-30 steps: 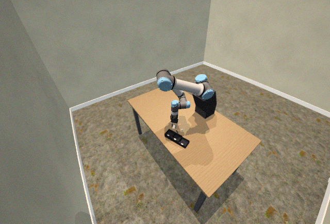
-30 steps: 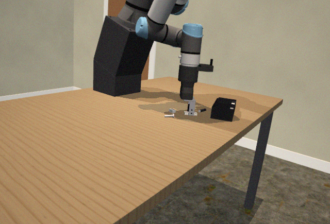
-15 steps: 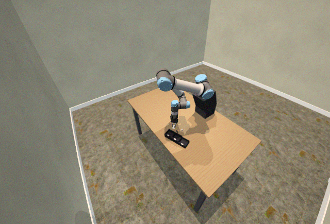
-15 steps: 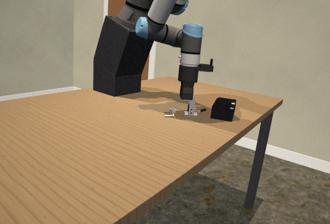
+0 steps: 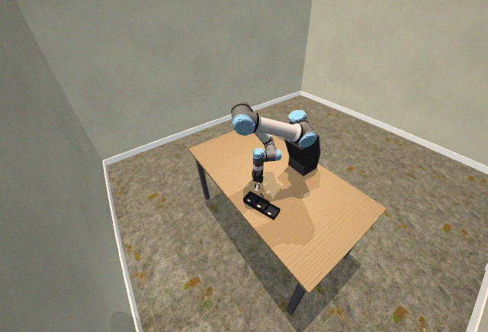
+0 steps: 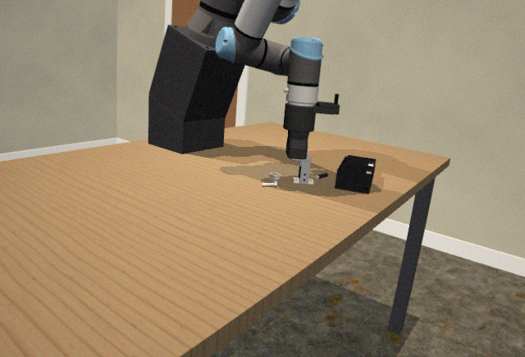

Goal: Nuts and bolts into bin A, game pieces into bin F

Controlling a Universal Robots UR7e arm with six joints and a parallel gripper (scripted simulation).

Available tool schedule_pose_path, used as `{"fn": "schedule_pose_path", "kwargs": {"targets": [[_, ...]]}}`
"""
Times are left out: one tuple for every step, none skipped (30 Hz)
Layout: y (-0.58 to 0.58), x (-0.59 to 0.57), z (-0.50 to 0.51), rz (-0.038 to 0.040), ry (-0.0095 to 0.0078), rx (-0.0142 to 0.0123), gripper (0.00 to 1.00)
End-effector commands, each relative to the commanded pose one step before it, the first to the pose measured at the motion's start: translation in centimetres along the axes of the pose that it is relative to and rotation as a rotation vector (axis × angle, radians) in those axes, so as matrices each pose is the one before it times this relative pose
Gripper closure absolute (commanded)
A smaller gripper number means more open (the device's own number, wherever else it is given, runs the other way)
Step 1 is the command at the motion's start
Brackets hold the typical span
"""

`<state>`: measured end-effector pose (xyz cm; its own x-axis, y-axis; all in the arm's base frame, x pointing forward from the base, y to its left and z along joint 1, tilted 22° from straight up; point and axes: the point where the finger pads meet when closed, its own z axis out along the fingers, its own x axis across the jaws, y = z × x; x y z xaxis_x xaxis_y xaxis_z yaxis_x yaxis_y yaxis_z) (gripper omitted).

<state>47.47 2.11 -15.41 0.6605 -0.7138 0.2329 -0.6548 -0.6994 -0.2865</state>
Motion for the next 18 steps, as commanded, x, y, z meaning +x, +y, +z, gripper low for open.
{"fn": "schedule_pose_path", "kwargs": {"targets": [[-0.014,-0.081,-0.418,0.00004,-0.00005,-0.00024,0.51],[0.037,0.038,-0.333,0.00072,0.00030,-0.00015,0.51],[0.015,0.014,-0.332,0.00033,0.00010,0.00001,0.51],[-0.003,-0.004,-0.332,0.00000,-0.00005,0.00014,0.51],[-0.003,-0.004,-0.332,0.00000,-0.00005,0.00014,0.51],[-0.002,-0.004,-0.332,0.00000,-0.00005,0.00012,0.51],[-0.004,0.004,-0.338,0.00000,-0.00004,0.00002,0.51],[0.000,-0.002,-0.332,0.00000,0.00000,0.00000,0.51],[0.000,-0.002,-0.332,0.00000,0.00000,0.00000,0.51],[0.000,-0.002,-0.332,0.00000,0.00000,0.00000,0.51],[0.000,0.000,0.000,0.00000,0.00000,0.00000,0.51],[0.000,0.000,0.000,0.00000,0.00000,0.00000,0.51],[0.004,-0.006,-0.327,0.00000,0.00005,-0.00002,0.51],[-0.004,0.003,-0.338,0.00000,-0.00005,0.00003,0.51],[0.000,-0.002,-0.332,0.00000,0.00000,0.00000,0.51],[0.000,-0.002,-0.332,0.00000,0.00000,0.00000,0.51],[0.000,-0.002,-0.332,0.00000,0.00000,0.00000,0.51],[0.000,-0.002,-0.332,0.00000,0.00000,0.00000,0.51]]}}
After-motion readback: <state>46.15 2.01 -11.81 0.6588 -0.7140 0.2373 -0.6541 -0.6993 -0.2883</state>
